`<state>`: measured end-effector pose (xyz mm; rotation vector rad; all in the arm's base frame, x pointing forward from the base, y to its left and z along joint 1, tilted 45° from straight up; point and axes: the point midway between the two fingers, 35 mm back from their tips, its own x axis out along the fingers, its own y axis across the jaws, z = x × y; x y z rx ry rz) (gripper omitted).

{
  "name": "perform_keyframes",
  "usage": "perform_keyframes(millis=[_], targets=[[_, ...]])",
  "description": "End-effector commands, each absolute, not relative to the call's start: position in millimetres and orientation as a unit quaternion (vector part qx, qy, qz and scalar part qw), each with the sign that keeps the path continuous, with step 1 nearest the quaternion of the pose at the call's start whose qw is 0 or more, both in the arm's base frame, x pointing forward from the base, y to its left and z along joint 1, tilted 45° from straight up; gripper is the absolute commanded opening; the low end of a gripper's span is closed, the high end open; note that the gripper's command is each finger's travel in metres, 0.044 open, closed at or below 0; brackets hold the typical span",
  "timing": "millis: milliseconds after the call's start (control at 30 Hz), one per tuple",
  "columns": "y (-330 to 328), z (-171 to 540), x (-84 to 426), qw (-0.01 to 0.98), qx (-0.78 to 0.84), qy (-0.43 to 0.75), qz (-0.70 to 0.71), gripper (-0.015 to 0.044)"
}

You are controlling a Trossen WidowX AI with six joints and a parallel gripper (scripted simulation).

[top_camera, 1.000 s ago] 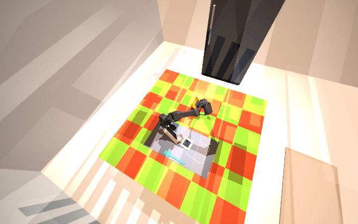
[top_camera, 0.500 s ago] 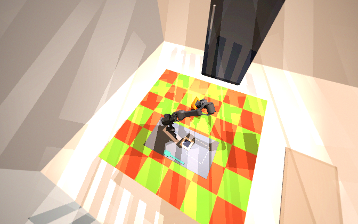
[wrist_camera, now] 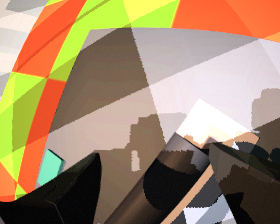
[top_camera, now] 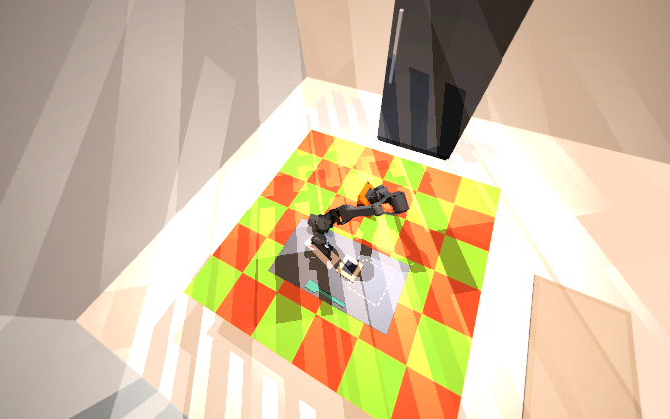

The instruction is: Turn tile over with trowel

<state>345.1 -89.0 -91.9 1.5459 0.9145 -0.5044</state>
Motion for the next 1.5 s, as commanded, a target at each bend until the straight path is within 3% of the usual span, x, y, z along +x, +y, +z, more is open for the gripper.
perform_keyframes(millis=[0, 667, 1467], targets=[[-79.3, -86.6, 343.3, 0.564, 0.702, 0.374, -0.221, 0.03], [-34.6, -58.8, 325.2, 0.323, 0.879, 0.26, -0.236, 0.03], [-25.7, -74.1, 349.7, 0.319, 0.88, 0.261, -0.236, 0.03]])
